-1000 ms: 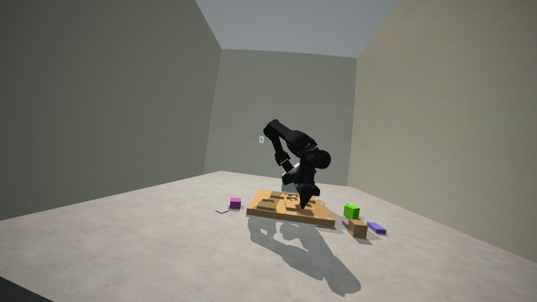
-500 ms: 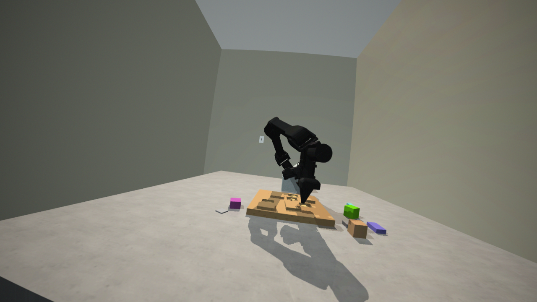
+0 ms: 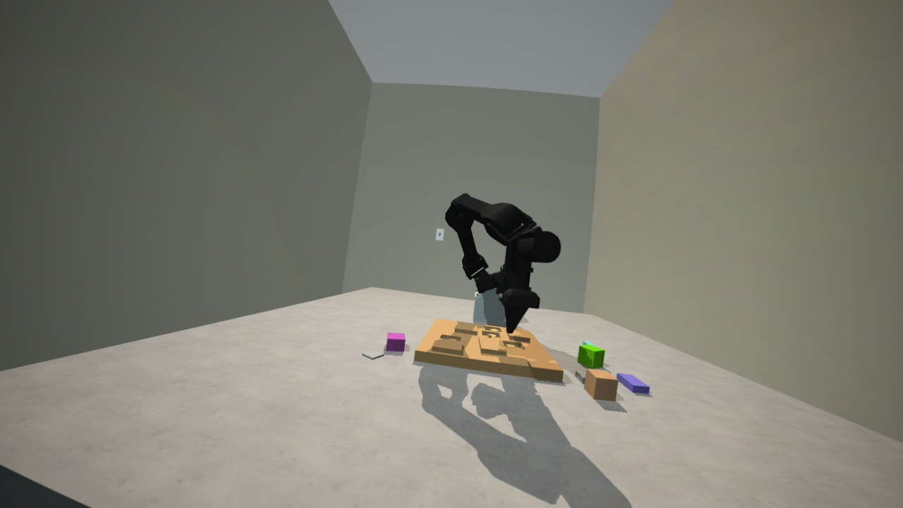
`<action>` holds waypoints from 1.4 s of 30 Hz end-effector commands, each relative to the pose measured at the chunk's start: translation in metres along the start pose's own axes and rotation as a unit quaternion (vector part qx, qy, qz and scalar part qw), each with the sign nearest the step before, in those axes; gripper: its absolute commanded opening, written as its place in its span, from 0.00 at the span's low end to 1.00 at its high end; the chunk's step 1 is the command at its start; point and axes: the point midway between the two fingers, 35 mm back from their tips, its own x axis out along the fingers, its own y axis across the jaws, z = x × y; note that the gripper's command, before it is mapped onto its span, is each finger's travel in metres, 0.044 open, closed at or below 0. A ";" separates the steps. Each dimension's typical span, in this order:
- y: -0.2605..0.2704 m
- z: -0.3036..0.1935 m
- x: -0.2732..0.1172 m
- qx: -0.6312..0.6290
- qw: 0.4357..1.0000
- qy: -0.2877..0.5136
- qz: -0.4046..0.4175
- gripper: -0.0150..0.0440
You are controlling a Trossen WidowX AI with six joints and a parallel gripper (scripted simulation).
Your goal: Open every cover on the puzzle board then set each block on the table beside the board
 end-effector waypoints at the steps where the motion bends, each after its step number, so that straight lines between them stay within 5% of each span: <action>1: -0.003 0.000 0.000 -0.004 1.000 0.000 -0.001 0.25; 42: -0.205 0.007 -0.012 -0.257 0.966 0.003 -0.003 0.25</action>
